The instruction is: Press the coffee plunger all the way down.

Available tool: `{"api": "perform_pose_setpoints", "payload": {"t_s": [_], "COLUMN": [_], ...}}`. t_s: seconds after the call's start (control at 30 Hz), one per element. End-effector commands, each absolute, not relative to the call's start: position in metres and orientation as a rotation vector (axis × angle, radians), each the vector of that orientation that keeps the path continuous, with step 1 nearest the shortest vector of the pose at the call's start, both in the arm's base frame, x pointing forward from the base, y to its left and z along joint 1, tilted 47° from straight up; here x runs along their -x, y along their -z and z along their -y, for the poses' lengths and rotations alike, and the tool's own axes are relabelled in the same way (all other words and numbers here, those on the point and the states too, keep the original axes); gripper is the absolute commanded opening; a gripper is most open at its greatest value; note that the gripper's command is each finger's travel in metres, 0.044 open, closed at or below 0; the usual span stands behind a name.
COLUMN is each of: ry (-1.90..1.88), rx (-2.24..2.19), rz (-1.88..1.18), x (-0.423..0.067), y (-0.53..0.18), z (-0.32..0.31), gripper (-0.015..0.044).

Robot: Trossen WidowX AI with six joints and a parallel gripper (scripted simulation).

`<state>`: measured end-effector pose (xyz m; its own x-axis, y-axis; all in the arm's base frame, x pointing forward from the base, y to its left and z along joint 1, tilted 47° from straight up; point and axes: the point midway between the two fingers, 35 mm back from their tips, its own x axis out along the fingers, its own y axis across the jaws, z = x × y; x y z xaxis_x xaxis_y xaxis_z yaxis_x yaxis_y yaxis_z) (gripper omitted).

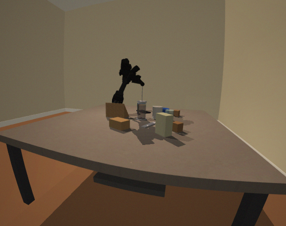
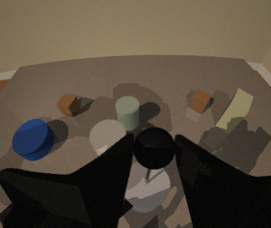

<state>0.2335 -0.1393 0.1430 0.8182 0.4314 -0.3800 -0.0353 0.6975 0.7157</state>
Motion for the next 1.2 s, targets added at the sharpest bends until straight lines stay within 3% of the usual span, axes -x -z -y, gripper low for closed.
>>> {"api": "perform_pose_setpoints", "payload": {"t_s": [0.0, 1.17], "ry": [-0.277, -0.274], "rx": [-0.763, -0.760], "rz": [-0.564, -0.571], "x": [-0.234, -0.234], "y": [-0.139, -0.097], "z": [0.136, 0.097], "gripper": [0.0118, 0.0118]}}
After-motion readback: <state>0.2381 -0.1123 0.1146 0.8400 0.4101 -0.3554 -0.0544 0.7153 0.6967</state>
